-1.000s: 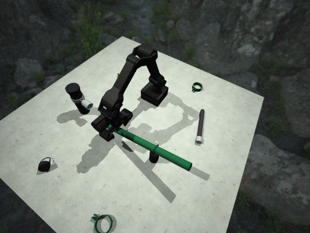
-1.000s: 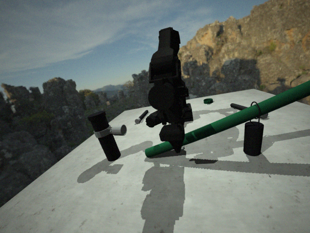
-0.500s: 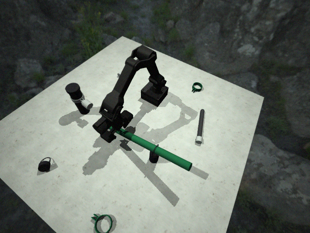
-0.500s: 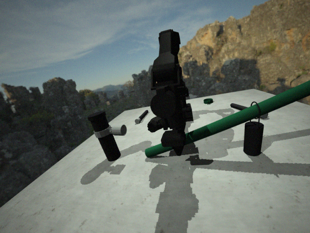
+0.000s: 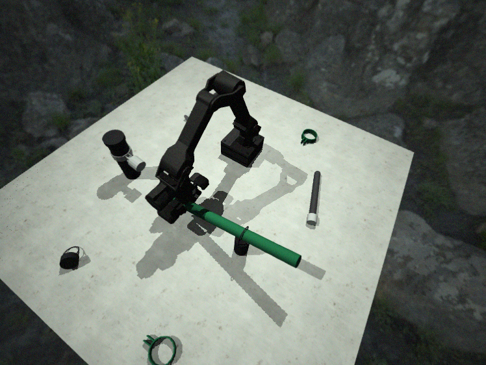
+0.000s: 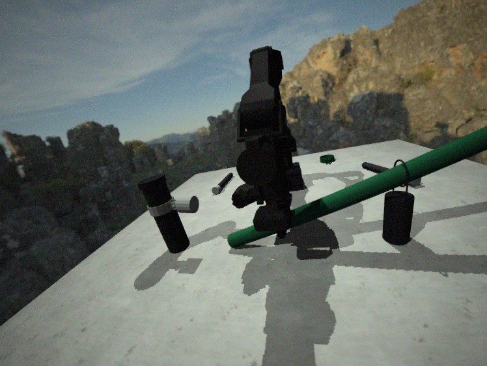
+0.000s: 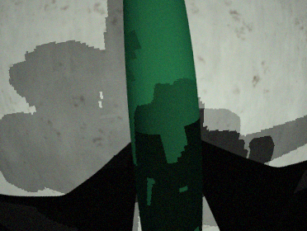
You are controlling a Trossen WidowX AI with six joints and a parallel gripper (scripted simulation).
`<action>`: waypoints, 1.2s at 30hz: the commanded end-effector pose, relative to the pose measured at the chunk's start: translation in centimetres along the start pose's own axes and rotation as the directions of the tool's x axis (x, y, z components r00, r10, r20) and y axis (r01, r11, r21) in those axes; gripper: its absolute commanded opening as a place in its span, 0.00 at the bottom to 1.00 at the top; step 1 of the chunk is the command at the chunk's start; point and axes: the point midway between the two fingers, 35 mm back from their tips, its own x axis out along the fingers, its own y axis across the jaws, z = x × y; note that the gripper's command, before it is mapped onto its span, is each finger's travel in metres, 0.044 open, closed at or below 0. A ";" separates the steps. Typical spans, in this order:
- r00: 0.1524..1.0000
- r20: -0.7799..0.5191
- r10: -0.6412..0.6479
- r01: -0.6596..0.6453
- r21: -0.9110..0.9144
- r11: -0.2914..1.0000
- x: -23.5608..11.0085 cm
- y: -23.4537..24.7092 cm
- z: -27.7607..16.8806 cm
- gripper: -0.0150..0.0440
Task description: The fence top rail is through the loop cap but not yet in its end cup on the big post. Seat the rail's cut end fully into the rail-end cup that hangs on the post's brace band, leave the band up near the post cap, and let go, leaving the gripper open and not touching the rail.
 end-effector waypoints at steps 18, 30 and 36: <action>0.958 0.288 0.000 0.000 -0.001 1.000 -7.2 0.1 3.7 0.25; 0.960 0.280 -0.006 0.006 0.000 1.000 -6.9 0.0 3.6 0.25; 0.963 0.271 -0.012 0.013 0.000 1.000 -6.5 0.0 3.5 0.25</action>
